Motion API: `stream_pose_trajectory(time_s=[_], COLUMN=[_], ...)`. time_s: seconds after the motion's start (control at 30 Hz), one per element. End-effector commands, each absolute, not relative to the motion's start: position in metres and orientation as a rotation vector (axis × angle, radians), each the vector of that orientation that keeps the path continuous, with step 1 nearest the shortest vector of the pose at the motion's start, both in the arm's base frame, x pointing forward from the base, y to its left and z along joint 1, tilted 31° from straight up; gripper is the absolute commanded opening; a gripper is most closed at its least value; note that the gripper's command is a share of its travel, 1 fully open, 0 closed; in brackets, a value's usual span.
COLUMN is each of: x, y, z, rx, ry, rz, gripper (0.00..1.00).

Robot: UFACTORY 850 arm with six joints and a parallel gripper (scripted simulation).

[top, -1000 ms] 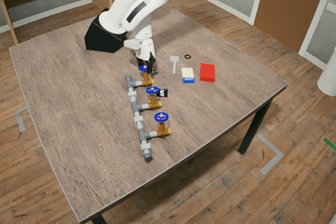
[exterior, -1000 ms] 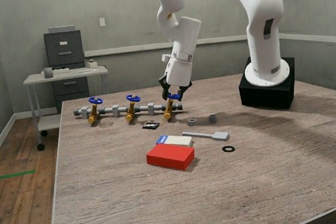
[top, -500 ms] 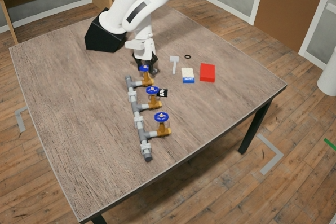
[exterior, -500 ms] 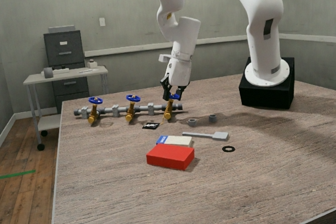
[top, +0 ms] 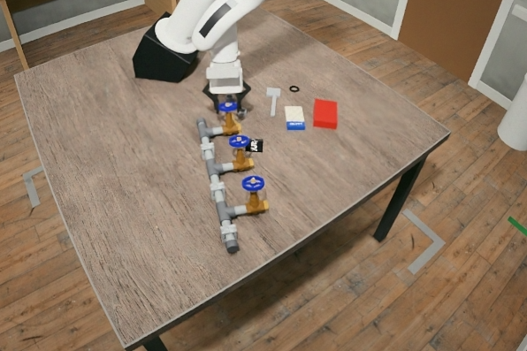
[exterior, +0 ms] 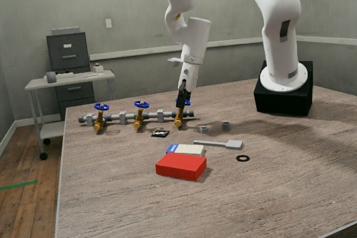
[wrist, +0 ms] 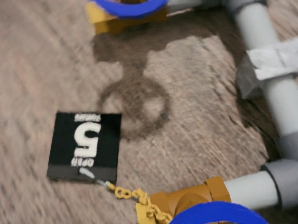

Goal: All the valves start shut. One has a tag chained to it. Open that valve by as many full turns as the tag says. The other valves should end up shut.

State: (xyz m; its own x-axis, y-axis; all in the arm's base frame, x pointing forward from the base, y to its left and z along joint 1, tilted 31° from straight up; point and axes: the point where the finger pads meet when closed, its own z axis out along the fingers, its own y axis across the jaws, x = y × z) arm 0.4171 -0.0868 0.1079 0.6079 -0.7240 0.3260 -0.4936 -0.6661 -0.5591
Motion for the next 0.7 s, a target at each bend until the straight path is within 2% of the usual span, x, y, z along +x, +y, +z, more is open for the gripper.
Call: stream_pose_trajectory(time_s=[0.0, 0.53, 0.67], x=[0.4175, 0.4175, 0.4175], y=[-0.087, -0.087, -0.087], z=[0.1082, 0.1082, 0.1082], rx=[-2.585, -2.818, -2.847], ry=[0.651, -0.166, -0.524], rz=[-0.884, -1.007, -1.045], gripper=[0.0, 0.0, 0.0])
